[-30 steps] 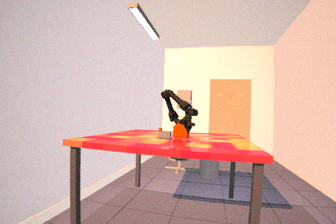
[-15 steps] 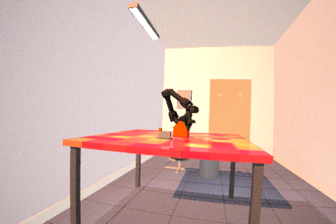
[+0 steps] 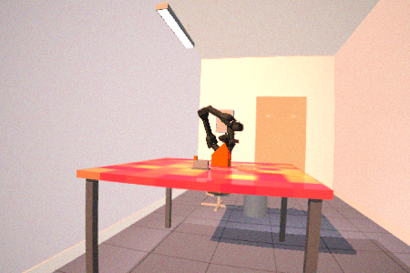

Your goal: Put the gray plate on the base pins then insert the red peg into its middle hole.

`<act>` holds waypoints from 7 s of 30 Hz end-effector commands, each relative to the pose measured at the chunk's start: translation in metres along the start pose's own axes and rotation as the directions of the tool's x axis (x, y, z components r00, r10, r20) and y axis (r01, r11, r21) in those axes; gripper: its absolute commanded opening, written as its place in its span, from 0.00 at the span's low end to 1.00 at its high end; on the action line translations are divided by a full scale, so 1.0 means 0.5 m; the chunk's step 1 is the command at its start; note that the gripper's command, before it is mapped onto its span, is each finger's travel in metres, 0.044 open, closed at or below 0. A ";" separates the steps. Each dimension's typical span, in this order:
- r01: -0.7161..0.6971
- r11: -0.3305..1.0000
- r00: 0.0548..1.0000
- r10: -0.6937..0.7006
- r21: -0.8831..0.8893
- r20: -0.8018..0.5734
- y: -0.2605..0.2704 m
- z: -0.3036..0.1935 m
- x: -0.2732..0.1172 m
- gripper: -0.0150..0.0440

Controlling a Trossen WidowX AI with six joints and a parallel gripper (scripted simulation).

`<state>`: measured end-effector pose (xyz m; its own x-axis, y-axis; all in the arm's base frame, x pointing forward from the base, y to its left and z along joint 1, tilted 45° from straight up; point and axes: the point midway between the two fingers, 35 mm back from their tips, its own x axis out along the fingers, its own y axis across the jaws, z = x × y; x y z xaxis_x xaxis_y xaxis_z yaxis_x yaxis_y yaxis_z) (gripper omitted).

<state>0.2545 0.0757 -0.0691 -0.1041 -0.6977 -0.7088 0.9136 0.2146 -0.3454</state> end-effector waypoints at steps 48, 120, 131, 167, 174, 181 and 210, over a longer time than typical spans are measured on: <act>-0.022 1.000 1.000 0.022 0.005 -0.023 0.057 0.248 -0.013 0.25; -0.004 1.000 1.000 0.004 0.020 0.001 0.031 0.429 0.000 0.25; -0.005 1.000 1.000 0.005 0.016 0.005 0.030 0.434 0.029 0.25; -0.011 1.000 1.000 0.011 0.025 0.002 0.033 0.428 0.031 0.25; -0.011 1.000 1.000 0.010 0.025 0.002 0.031 0.429 0.033 0.25; -0.011 1.000 1.000 0.010 0.025 0.002 0.030 0.429 0.034 0.25; -0.007 1.000 1.000 0.007 0.018 0.004 0.032 0.430 0.025 0.51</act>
<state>0.3512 -0.0782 0.0466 -0.0958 -0.6970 -0.7106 0.9227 0.2056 -0.3260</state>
